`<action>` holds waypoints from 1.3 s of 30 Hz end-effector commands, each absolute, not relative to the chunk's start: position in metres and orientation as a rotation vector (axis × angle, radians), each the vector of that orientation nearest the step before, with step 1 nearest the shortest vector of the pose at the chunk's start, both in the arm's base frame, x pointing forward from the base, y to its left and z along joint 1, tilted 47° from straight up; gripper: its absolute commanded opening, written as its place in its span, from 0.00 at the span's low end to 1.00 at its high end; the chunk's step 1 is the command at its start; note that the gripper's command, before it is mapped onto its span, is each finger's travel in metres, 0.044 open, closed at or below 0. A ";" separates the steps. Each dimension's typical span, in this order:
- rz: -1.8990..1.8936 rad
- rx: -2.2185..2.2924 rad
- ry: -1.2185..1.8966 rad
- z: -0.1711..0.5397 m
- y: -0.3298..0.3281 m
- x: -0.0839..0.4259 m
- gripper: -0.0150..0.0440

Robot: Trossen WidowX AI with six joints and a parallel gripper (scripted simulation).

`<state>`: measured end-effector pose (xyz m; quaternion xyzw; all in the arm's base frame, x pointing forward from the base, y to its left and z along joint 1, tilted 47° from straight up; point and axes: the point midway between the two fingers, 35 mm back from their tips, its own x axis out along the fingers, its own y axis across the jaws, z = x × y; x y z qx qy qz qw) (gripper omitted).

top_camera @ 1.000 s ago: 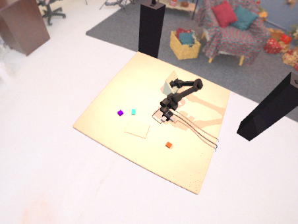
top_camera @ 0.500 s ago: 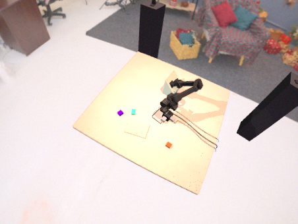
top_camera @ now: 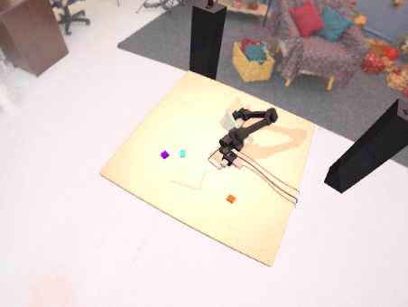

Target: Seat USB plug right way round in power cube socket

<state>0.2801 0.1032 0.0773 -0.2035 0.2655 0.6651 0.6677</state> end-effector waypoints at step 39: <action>1.501 -0.459 0.599 0.081 0.099 0.280 0.42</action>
